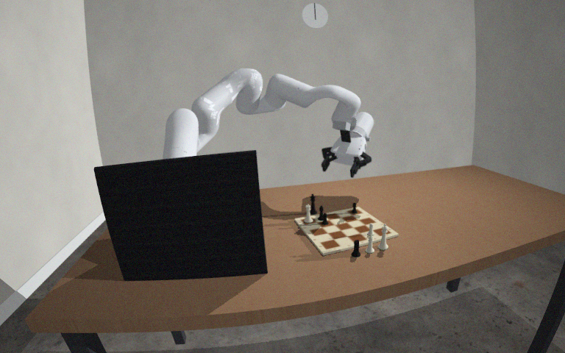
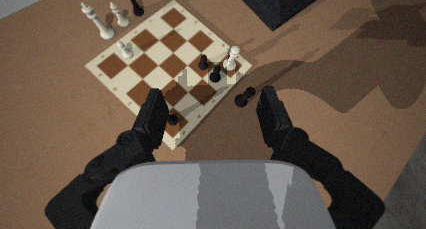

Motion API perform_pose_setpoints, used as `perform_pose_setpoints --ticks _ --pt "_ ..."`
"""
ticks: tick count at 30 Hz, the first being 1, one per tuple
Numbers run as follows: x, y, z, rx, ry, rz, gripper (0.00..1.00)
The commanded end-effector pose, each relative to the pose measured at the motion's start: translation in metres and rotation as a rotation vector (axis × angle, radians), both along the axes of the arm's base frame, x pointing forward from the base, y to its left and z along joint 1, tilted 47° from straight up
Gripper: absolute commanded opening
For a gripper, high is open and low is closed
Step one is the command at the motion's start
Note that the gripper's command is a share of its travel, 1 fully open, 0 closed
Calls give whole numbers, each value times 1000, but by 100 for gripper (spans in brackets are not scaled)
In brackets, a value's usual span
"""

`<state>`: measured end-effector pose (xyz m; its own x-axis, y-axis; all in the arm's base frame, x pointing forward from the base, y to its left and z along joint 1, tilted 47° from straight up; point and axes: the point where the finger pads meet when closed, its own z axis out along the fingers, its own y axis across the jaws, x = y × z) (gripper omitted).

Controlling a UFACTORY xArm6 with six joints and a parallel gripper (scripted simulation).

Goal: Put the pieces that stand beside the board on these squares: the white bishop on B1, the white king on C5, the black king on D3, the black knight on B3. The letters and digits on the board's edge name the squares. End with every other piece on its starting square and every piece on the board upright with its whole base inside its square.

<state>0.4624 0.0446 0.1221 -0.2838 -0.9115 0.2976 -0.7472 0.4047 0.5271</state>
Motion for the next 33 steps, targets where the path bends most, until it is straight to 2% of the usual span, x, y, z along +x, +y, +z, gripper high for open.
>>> perform_pose_setpoints --ticks 1,2,4,5,7,8,10,11,14,15,16,17,19,20,27,33 --pt "2 -25 -36 152 -11 -123 100" --pt "2 -40 -55 229 -25 -220 100" --pt "2 -42 -57 235 -26 -226 100" --pt "2 -57 -73 287 -44 -307 100" --pt "2 -59 -75 310 -49 -332 100" --pt "2 -73 -89 342 -68 -401 100" --pt "2 -77 -92 373 -79 -439 100" --pt "2 -93 -105 394 -98 -501 100" --pt "1 -95 -107 416 -109 -532 100" --pt "0 -113 -121 460 -145 -635 100" --pt "0 -113 -121 464 -148 -642 100" --pt "-2 -130 -132 476 -168 -701 100" --pt "-2 -130 -132 494 -182 -733 100" --pt "-5 -146 -143 508 -208 -800 100" --pt "-16 -189 -168 545 -296 -1018 100" --pt "-19 -197 -173 547 -311 -1057 100"
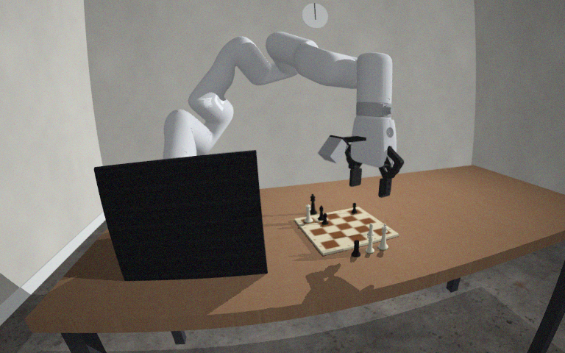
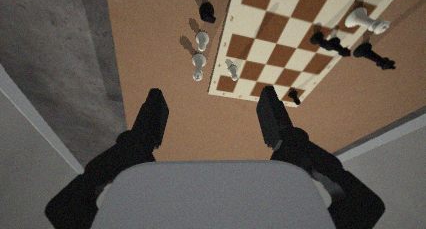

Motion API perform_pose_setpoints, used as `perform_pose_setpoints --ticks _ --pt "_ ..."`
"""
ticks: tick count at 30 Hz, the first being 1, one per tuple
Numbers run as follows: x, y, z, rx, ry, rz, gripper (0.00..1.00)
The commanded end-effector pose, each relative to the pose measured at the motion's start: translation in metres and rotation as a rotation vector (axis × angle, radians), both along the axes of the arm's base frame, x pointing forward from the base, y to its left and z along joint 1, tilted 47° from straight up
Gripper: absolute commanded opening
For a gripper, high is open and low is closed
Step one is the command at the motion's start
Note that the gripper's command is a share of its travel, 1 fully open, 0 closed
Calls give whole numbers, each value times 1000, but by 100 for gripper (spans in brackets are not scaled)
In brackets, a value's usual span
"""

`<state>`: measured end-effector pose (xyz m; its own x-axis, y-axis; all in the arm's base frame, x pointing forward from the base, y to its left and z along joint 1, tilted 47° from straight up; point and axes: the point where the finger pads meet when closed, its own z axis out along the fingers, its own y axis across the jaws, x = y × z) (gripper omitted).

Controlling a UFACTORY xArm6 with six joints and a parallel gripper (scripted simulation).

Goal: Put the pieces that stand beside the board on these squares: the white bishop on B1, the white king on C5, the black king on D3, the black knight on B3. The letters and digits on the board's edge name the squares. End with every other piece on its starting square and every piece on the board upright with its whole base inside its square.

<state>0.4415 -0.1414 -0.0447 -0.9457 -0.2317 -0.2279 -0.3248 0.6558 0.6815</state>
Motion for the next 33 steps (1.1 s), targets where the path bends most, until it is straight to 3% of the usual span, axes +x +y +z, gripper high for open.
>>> perform_pose_setpoints --ticks 1,21,33 --pt "2 -11 -6 8 -36 -59 100" --pt "2 -10 -6 9 -29 -66 100" --pt "2 -9 -8 14 127 -215 100"
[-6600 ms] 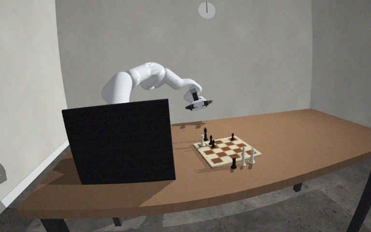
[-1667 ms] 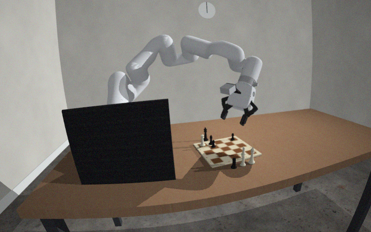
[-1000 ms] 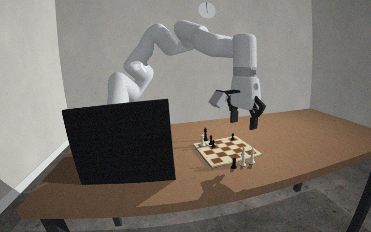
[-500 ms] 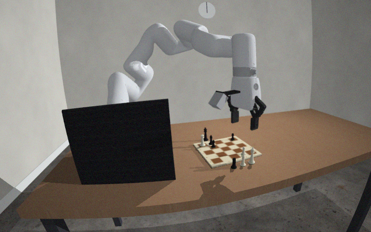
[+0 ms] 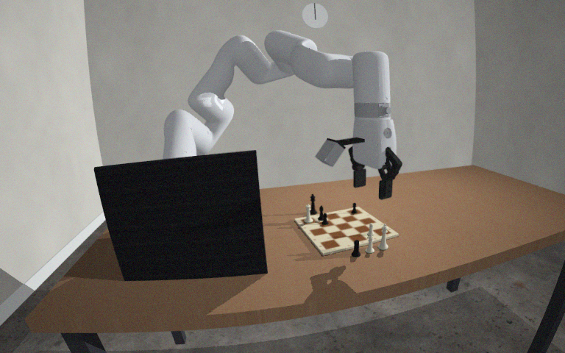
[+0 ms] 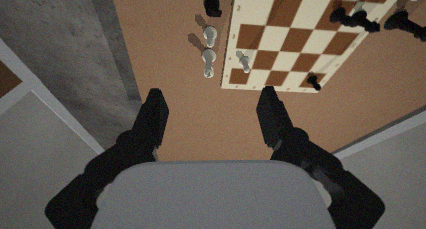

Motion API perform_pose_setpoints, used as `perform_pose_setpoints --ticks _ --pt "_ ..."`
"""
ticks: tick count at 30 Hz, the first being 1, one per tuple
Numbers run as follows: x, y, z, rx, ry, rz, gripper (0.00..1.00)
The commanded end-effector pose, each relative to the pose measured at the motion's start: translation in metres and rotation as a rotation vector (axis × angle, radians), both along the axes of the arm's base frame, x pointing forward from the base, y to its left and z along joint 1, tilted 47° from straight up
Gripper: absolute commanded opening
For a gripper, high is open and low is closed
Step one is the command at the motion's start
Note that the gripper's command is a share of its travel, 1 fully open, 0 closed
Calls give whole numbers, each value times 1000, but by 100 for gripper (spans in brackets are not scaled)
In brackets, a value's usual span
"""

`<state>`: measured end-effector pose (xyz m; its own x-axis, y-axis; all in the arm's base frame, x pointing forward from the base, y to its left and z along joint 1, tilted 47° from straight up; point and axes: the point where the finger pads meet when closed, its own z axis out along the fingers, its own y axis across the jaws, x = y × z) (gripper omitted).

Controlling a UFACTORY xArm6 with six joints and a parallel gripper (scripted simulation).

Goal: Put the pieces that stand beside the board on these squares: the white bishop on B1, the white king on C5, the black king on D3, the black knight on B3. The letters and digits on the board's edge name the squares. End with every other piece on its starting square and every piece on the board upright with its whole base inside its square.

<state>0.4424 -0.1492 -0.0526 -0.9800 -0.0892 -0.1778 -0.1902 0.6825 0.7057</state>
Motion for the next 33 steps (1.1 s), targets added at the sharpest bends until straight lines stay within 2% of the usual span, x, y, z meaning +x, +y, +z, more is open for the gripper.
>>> perform_pose_setpoints --ticks 1,6,14,16,17,31,33 --pt "1 0 0 5 103 -99 100" --pt "2 2 -2 20 281 -268 100" --pt "3 7 -8 42 491 -478 100" --pt "3 7 -8 42 491 -478 100" --pt "3 8 -8 51 573 -558 100" --pt "4 18 -18 99 942 -928 100" --pt "4 18 -18 99 942 -928 100"
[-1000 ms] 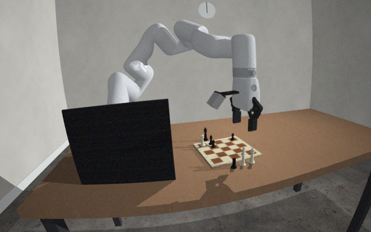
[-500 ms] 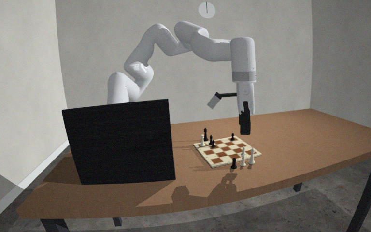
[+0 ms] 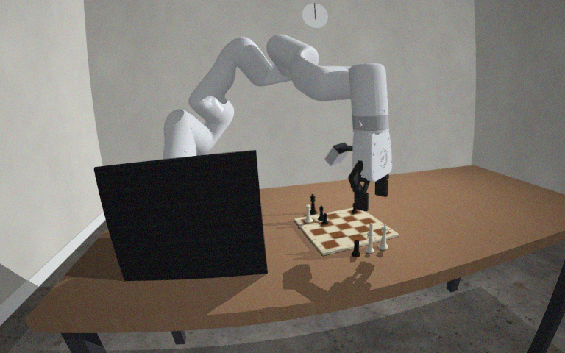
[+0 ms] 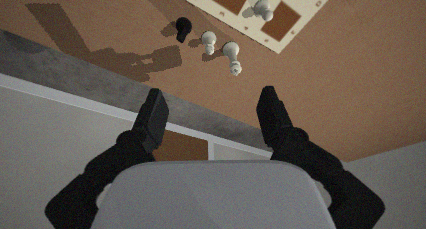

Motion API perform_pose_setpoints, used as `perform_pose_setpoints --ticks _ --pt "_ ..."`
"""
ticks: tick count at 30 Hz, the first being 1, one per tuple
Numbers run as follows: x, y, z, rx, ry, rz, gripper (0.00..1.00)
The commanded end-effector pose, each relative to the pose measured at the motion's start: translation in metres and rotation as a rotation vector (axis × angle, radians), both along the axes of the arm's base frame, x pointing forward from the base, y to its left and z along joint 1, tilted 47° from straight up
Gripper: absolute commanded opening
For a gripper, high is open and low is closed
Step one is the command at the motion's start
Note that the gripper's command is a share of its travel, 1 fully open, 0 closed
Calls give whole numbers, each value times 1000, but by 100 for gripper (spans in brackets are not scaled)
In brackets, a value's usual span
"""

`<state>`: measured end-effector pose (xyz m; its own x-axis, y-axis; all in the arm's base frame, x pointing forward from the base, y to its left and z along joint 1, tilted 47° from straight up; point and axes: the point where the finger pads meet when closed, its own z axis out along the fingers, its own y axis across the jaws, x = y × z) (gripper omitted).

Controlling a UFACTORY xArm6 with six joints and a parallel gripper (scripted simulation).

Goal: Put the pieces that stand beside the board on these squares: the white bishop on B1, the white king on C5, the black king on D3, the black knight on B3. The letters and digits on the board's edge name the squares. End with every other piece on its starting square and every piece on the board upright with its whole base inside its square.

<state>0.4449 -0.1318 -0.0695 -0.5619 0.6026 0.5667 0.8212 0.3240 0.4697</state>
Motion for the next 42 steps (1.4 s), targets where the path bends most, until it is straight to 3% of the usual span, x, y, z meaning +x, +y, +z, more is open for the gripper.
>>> perform_pose_setpoints --ticks 1,15,17,18,27,28,32,34,35,42 --pt "2 2 -2 17 206 -185 100" --pt "2 7 -8 71 575 -554 100" --pt "2 7 -8 71 575 -554 100" --pt "2 8 -8 83 657 -634 100" --pt "2 8 -9 115 893 -859 100" --pt "2 8 -9 118 921 -885 37" --pt "2 8 -9 130 1034 -985 37" --pt "2 8 -9 130 1034 -985 37" --pt "2 8 -9 137 1119 -1058 37" --pt "2 8 -9 141 1313 -1210 37"
